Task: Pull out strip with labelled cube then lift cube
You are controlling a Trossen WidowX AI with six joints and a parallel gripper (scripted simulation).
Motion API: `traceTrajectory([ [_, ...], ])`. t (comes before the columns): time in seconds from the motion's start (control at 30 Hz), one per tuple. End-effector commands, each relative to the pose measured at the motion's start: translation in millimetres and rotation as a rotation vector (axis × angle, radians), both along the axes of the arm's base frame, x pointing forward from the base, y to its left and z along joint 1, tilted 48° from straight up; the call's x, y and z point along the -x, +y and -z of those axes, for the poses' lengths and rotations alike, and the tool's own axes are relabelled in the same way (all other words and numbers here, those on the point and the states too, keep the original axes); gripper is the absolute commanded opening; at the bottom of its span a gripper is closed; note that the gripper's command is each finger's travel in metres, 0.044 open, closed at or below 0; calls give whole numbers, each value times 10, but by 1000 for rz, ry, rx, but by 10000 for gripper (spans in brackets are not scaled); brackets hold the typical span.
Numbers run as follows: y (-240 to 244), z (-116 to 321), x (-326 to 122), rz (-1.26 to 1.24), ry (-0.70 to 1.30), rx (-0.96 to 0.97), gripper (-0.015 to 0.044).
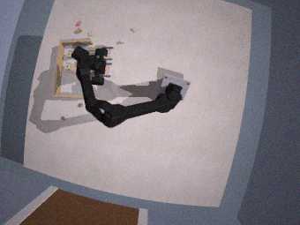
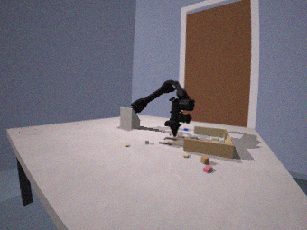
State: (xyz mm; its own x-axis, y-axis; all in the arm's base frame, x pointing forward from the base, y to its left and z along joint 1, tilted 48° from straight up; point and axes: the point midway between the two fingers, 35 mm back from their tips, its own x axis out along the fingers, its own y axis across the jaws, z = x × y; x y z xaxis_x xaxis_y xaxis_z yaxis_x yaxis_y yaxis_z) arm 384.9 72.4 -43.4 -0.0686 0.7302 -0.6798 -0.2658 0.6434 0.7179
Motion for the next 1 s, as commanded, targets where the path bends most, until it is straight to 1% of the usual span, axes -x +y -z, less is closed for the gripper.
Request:
traceTrajectory([
  [0.0, 25, 5, 3, 0, 3, -4, 0],
  [0.97, 44, 29, -12, 0, 3, -4, 0],
])
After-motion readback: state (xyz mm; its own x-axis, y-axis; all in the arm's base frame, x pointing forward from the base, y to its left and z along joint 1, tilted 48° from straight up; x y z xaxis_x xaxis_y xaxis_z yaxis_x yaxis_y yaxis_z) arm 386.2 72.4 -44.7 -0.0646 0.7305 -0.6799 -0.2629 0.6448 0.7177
